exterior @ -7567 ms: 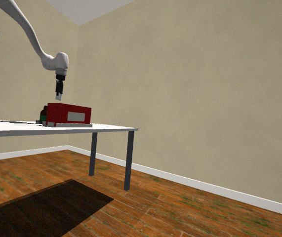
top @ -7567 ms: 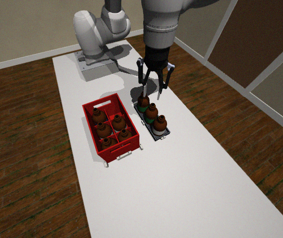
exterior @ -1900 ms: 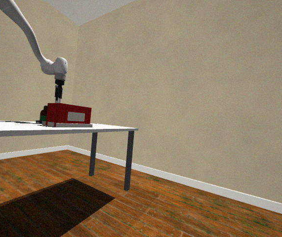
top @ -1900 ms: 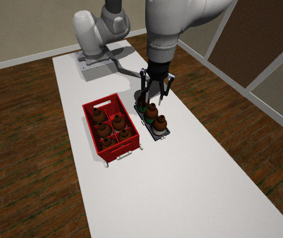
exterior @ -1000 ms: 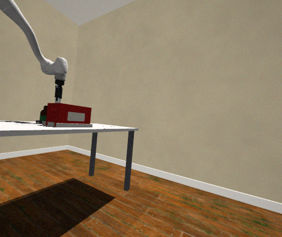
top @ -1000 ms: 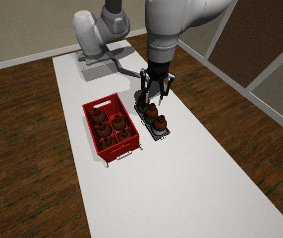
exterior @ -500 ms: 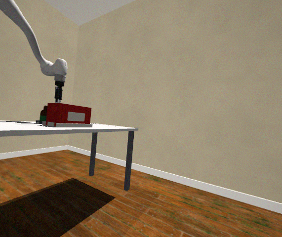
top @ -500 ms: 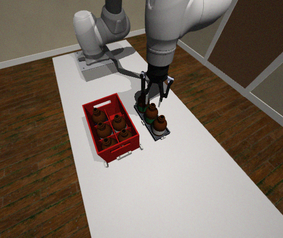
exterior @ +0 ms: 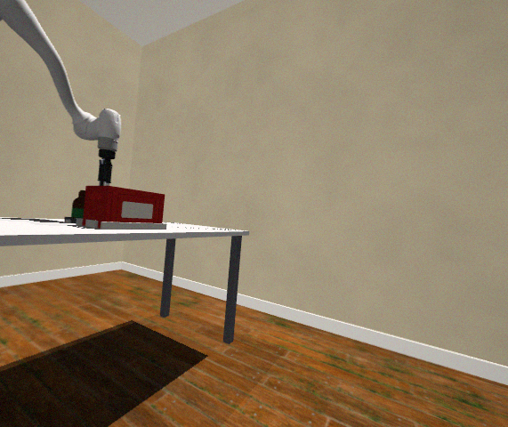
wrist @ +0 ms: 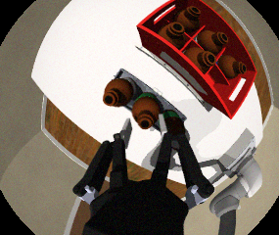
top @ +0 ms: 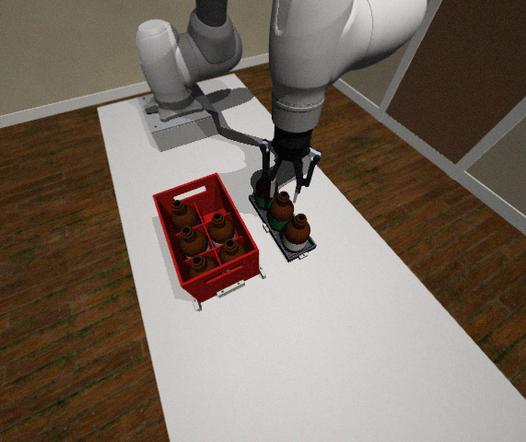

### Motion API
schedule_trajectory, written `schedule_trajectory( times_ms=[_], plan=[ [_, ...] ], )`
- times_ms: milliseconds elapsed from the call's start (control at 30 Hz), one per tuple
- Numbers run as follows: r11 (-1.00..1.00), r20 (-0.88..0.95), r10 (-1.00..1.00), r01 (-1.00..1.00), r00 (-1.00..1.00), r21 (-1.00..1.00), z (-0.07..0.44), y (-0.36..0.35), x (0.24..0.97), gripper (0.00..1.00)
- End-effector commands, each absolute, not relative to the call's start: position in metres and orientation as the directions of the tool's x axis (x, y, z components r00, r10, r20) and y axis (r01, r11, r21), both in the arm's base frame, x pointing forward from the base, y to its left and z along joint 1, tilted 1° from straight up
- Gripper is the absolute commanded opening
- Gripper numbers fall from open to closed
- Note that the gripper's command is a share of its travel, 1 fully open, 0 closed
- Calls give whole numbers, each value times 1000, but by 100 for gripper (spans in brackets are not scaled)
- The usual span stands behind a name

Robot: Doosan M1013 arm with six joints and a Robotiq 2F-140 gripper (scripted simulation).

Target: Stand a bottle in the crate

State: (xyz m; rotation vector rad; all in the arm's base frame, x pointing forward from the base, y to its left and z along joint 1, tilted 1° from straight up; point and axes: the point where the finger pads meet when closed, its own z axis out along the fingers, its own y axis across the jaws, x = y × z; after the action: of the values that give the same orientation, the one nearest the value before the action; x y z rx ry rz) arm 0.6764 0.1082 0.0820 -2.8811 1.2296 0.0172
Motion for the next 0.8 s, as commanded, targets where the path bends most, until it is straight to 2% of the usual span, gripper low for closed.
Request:
schedule_trajectory(
  times_ms=[0,767],
  plan=[
    [-692,-16,-721,-721,692,-2,75,110,674,38],
    [-692,-16,-721,-721,692,-2,68,110,674,38]
  ],
)
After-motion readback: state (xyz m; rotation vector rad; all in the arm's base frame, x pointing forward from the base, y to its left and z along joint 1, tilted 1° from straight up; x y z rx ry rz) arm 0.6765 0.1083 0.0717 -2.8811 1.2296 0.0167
